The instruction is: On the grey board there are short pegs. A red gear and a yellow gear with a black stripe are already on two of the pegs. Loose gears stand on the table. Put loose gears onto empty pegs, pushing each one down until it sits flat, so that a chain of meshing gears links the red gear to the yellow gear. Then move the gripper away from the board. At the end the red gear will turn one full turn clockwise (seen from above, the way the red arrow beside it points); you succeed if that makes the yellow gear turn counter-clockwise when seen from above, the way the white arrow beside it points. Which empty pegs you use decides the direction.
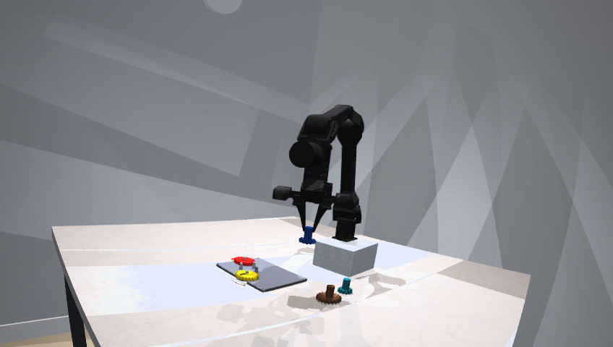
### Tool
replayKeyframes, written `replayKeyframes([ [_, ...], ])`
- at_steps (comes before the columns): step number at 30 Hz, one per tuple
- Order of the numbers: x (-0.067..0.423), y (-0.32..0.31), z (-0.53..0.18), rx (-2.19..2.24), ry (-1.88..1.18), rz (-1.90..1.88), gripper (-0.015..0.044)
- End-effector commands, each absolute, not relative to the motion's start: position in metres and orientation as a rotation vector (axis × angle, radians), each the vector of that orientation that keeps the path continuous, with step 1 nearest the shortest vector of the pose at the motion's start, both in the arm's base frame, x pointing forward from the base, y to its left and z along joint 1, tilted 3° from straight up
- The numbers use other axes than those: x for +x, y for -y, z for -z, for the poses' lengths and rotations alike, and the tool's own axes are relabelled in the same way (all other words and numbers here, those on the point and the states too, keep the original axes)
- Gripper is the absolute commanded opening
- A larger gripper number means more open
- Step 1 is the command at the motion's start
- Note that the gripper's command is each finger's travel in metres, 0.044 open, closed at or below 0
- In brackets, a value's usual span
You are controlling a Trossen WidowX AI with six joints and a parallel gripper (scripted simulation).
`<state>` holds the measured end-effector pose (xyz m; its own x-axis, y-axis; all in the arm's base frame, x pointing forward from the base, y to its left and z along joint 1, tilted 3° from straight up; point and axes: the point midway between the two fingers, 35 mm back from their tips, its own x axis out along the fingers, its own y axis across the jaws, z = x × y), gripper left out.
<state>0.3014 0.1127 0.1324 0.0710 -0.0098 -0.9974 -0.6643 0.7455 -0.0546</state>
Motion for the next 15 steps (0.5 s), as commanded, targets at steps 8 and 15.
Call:
replayKeyframes([
  [8,0.311,-0.088,-0.123,-0.593,-1.432,-0.540,0.0000],
  [15,0.316,-0.072,-0.116,-0.594,-1.433,-0.539,0.0000],
])
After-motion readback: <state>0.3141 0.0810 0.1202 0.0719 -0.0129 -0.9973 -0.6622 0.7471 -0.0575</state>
